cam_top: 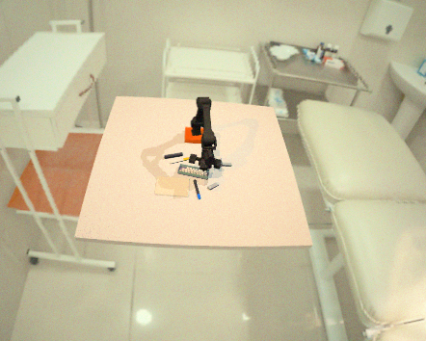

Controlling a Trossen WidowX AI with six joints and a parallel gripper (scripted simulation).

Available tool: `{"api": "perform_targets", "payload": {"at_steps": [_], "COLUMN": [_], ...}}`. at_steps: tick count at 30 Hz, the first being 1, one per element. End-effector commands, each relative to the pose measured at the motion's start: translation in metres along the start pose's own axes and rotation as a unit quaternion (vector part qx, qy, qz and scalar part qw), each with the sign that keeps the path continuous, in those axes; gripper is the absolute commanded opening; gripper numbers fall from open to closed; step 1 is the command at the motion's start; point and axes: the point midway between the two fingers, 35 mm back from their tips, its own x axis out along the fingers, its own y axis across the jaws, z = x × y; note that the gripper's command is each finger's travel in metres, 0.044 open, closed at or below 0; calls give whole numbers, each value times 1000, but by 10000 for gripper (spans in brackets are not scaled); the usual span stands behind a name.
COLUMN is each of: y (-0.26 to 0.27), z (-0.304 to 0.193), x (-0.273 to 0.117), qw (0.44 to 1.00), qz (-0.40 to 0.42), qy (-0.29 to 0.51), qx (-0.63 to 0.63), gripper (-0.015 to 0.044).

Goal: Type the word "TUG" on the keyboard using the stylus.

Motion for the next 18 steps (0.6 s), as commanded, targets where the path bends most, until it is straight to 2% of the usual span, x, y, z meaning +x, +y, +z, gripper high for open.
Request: {"api": "perform_targets", "payload": {"at_steps": [1, 4, 8, 18], "y": [0, -10, -58, -61], "z": [3, 4, 3, 3], "x": [-5, -5, -5, -5], "qw": [1000, 1000, 1000, 1000], "qz": [0, 0, -3, -3], "qy": [-5, -5, -6, -6], "qx": [3, 3, 3, 3], "gripper": [0, 0, 0, 0]}}
